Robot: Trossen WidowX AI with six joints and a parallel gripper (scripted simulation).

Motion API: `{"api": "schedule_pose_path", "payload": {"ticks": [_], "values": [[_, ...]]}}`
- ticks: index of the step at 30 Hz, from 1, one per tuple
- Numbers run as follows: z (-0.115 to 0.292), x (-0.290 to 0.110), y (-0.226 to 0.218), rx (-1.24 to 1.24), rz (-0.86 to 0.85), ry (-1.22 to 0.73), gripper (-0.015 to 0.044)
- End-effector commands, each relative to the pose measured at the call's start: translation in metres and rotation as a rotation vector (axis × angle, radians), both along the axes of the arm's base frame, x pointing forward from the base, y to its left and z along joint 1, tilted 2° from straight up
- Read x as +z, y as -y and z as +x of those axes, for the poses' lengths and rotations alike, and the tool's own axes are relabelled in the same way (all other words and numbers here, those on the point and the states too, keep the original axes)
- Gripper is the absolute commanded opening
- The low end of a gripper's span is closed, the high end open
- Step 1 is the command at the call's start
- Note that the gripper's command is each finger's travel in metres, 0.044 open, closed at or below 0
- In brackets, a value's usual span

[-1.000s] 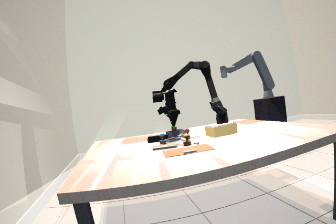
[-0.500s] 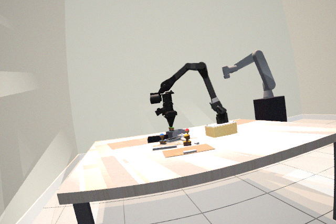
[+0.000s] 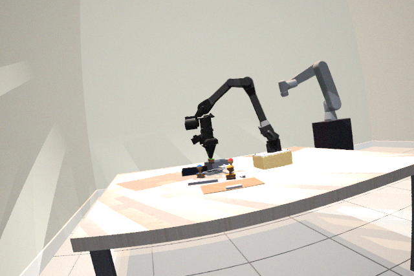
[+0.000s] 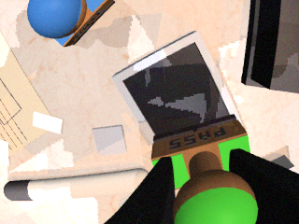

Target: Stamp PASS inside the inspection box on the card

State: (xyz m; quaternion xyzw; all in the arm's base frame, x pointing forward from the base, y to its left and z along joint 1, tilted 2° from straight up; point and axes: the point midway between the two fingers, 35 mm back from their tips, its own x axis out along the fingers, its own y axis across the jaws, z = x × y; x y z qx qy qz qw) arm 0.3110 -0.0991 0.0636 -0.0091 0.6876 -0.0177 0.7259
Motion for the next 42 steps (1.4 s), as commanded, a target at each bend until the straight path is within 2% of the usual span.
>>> {"api": "schedule_pose_path", "payload": {"ticks": [1,42], "values": [[0.000,-0.004,0.000,0.006,0.006,-0.003,0.0000],[0.001,-0.031,0.004,0.004,0.039,-0.004,0.0000]]}}
